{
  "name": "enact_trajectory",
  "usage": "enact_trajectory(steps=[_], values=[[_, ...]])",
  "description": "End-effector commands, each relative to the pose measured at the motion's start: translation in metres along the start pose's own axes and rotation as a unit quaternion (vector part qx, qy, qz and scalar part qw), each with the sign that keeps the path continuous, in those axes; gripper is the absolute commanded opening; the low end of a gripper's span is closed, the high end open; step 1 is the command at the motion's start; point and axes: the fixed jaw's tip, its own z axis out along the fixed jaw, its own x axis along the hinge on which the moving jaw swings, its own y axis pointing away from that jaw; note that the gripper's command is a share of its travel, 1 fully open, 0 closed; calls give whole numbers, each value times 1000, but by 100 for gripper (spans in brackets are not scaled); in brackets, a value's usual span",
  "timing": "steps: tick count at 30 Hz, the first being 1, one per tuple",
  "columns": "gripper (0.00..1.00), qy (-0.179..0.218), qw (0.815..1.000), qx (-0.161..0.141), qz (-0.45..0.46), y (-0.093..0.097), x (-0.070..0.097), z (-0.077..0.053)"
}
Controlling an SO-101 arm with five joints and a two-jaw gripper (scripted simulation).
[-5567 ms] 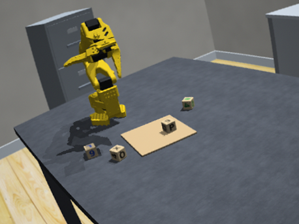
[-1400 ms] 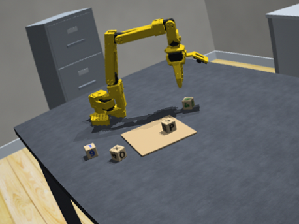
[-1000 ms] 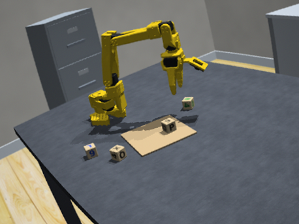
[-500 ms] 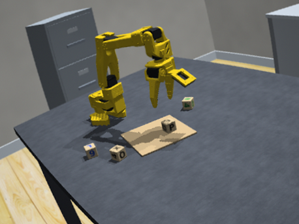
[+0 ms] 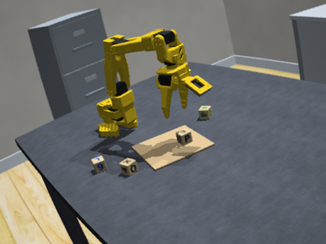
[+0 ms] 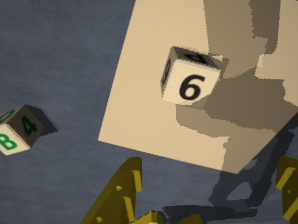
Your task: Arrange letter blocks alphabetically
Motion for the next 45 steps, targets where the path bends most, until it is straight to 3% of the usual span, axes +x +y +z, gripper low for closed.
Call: enact_trajectory(steps=[1, 8, 12, 20, 22, 27, 31, 45], values=[[32, -52, 999, -4, 4, -1, -8, -18], [32, -52, 999, -4, 6, -2, -8, -18], [32, -53, 998, -4, 31, -13, -10, -17], [32, -55, 985, 2, 162, -73, -11, -16], [32, -55, 985, 2, 162, -73, -11, -16], [32, -57, 966, 6, 252, -115, -3, -14], [32, -57, 953, 8, 298, -137, 5, -13], [32, -57, 947, 9, 316, -145, 9, -13]])
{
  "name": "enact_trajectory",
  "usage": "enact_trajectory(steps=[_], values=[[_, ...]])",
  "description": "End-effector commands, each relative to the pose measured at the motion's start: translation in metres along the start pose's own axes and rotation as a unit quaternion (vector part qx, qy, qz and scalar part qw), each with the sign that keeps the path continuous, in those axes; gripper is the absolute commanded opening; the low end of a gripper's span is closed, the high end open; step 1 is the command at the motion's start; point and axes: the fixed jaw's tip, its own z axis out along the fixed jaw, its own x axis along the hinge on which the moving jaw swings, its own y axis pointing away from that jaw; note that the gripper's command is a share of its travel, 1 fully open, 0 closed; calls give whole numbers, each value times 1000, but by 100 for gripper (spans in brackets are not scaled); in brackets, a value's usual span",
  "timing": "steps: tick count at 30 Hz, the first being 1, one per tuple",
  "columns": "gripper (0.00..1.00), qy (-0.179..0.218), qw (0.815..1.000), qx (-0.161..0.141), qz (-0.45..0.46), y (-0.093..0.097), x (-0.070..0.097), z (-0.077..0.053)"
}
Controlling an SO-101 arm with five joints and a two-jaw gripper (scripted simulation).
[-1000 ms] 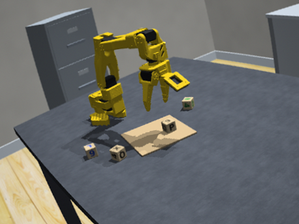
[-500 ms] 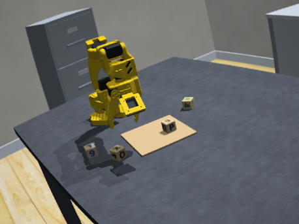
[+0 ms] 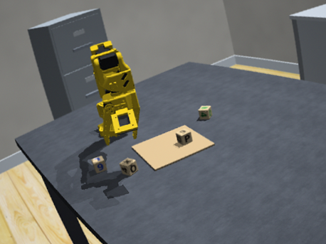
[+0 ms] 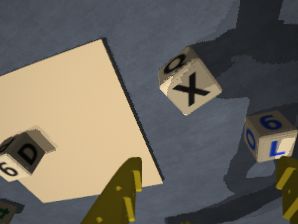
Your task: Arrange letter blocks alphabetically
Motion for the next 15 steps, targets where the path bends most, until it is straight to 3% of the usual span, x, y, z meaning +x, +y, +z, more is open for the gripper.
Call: enact_trajectory(steps=[1, 12, 15], values=[[32, -48, 999, -4, 2, -1, -7, -18], [32, -48, 999, -4, 2, -1, -7, -18], [32, -44, 999, -3, 21, -10, -4, -18]])
